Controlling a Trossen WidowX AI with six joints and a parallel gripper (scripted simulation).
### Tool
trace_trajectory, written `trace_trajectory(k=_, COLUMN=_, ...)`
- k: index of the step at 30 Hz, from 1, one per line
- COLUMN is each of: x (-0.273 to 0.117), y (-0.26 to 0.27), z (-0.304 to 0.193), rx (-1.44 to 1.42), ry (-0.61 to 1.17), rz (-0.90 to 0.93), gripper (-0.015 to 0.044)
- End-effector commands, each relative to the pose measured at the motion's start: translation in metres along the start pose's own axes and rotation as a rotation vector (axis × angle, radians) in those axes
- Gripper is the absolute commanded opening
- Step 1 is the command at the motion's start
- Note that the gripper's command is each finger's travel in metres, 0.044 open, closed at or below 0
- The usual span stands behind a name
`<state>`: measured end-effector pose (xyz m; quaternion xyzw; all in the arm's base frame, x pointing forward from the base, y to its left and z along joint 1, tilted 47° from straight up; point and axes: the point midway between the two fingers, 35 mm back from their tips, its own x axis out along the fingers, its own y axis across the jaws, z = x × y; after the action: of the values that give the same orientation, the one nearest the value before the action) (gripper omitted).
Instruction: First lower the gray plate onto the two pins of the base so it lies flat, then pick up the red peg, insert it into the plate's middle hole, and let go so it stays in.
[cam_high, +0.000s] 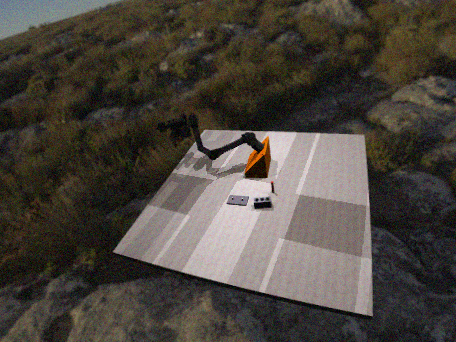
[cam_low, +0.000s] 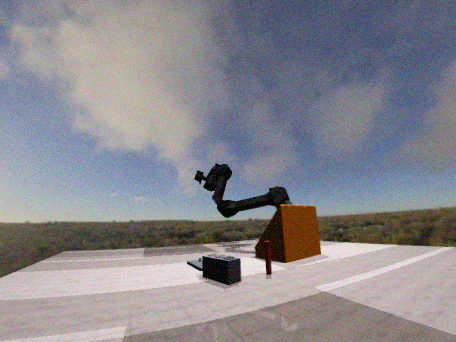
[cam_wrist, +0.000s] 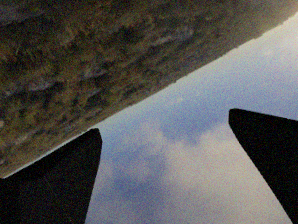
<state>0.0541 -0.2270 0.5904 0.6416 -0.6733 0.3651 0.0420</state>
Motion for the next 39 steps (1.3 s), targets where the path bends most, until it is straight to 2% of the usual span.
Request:
trace_trajectory(k=1, x=0.0, y=0.0, z=0.0, rx=0.0, ry=0.0, rz=0.0, gripper=0.0426)
trace_trajectory(k=4, x=-0.006, y=0.008, z=-0.016, rx=0.009, ry=0.047, rz=-0.003, gripper=0.044)
trace_trajectory(k=11, x=-0.029, y=0.031, z=-0.094, rx=0.149, ry=0.275, rz=-0.028, gripper=0.044)
trace_trajectory(k=19, x=-0.093, y=0.044, z=-0.194, rx=0.314, ry=0.607, rz=-0.181, gripper=0.044)
trace_trajectory(k=27, x=-0.136, y=0.053, z=-0.238, rx=0.351, ry=0.784, rz=-0.224, gripper=0.044)
trace_trajectory(k=31, x=-0.177, y=0.056, z=-0.269, rx=0.379, ry=0.927, rz=-0.277, gripper=0.044)
trace_trajectory(k=39, x=-0.228, y=0.052, z=-0.292, rx=0.351, ry=1.095, rz=-0.319, gripper=0.044)
